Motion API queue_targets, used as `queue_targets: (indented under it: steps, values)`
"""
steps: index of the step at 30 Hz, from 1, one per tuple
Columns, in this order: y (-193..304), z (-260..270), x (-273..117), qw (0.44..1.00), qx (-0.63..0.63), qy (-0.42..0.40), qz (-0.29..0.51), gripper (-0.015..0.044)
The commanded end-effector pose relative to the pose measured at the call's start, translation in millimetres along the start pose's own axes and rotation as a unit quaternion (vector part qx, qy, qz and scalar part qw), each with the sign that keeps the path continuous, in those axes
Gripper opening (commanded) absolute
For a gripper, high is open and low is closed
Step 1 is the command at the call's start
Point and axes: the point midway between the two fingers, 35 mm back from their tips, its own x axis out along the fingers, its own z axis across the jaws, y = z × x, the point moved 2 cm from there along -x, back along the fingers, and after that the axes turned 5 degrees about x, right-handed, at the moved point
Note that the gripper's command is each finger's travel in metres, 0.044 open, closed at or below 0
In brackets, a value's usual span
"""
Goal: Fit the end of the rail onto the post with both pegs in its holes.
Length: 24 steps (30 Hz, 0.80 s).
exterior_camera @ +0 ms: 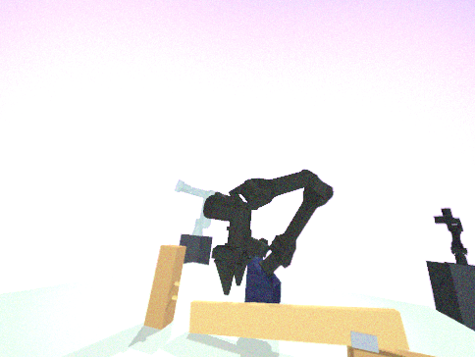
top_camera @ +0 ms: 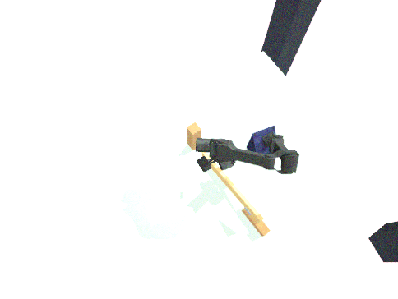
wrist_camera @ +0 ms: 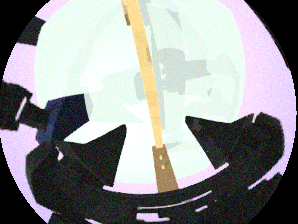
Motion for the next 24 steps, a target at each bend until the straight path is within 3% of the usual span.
queue_targets:
  steps: [1, 24]
  values:
    - [-3, -2, 6, 0.999, -0.036, -0.009, -0.009, 0.0440]
    - [-4, -3, 37, 0.999, -0.036, -0.010, -0.008, 0.0440]
